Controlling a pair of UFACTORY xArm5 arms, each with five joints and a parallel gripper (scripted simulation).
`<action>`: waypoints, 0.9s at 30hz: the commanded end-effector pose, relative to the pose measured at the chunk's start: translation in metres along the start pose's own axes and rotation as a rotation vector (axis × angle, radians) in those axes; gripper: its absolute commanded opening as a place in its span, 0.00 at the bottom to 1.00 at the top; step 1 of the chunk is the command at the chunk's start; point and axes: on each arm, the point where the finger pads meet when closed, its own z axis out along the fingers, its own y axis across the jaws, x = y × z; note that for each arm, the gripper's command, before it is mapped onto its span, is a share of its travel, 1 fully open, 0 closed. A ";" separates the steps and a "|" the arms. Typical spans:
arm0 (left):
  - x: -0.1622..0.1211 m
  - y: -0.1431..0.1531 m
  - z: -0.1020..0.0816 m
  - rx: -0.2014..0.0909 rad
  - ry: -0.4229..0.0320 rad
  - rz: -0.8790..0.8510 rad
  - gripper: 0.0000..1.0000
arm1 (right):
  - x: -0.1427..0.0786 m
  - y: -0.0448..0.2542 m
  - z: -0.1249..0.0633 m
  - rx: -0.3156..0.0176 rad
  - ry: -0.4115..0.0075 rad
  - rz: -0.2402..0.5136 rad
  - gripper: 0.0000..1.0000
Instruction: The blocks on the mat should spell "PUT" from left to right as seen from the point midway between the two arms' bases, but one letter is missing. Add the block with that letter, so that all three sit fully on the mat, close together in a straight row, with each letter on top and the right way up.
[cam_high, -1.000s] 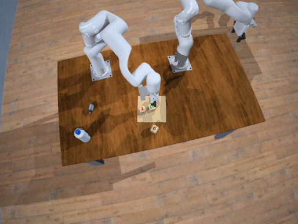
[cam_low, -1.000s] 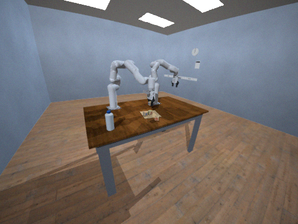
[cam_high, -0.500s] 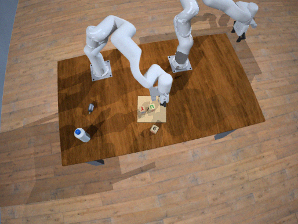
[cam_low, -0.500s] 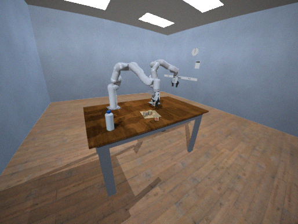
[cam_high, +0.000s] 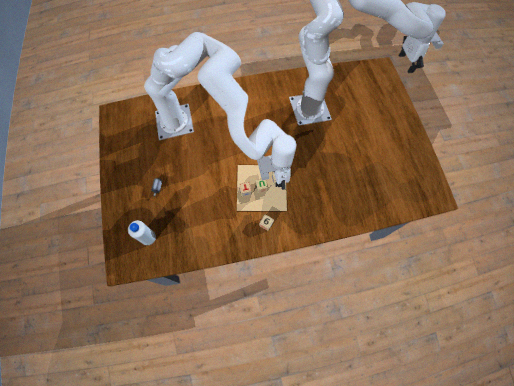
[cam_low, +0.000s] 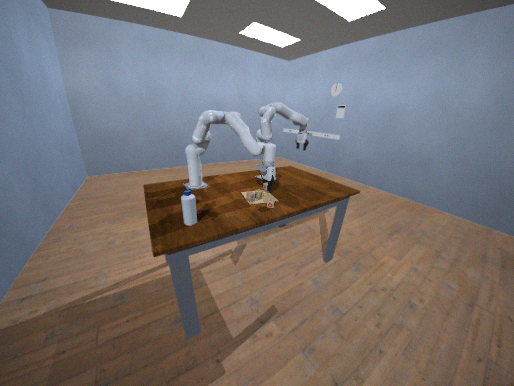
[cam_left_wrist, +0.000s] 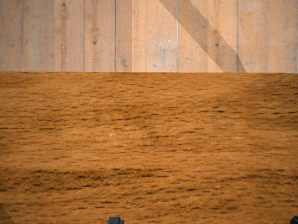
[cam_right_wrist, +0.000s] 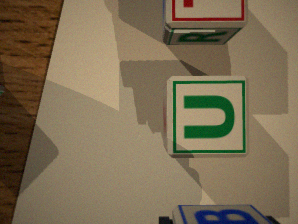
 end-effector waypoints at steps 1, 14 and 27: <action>0.001 0.000 -0.001 0.000 0.004 0.000 1.00 | -0.002 -0.003 0.022 0.004 -0.004 0.000 0.41; 0.001 0.000 -0.001 0.000 0.004 0.000 1.00 | -0.003 -0.003 0.035 0.004 -0.004 0.000 0.41; 0.001 0.000 -0.001 0.000 0.004 0.000 1.00 | -0.003 -0.003 0.035 0.004 -0.004 0.000 0.41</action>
